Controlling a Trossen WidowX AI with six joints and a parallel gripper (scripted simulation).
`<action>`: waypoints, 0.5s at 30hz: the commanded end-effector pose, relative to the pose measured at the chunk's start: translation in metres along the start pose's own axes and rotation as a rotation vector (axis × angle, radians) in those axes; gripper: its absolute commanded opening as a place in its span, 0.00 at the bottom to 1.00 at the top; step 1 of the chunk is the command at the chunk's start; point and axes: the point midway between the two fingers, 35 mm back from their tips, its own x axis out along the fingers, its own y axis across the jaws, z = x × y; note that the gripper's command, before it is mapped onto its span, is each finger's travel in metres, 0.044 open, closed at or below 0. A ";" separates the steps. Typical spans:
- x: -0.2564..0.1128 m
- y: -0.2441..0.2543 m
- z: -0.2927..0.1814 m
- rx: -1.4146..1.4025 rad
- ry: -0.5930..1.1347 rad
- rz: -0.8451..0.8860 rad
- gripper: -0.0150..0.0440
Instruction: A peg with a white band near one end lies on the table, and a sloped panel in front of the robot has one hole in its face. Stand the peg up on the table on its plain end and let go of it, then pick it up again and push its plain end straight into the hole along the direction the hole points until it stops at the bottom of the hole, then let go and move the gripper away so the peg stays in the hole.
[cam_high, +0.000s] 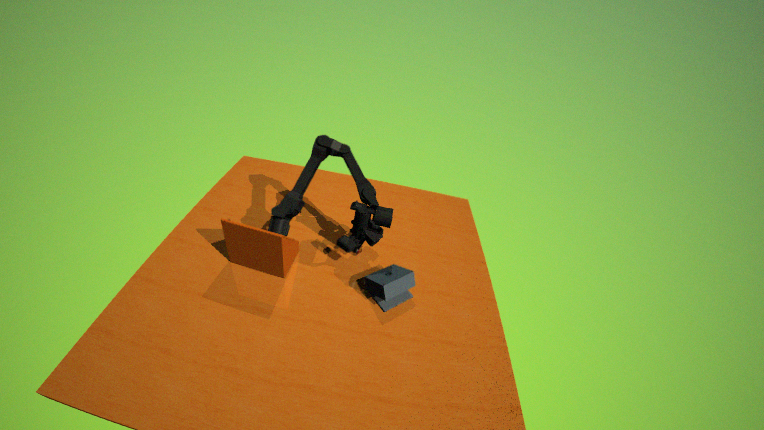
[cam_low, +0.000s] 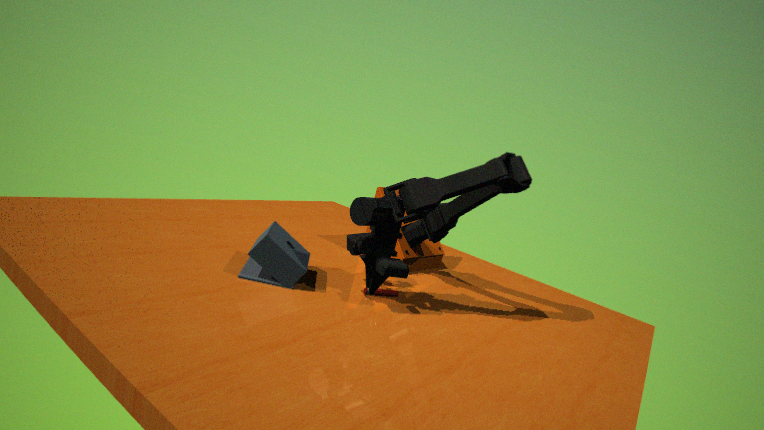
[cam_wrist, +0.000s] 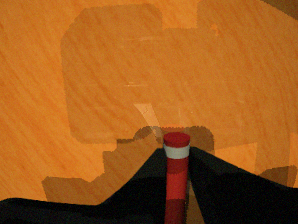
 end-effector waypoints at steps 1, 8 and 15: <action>0.000 0.000 0.000 0.007 0.003 0.003 0.34; -0.002 0.000 -0.001 0.002 -0.030 0.000 0.34; -0.007 0.000 -0.004 0.001 -0.103 0.000 0.34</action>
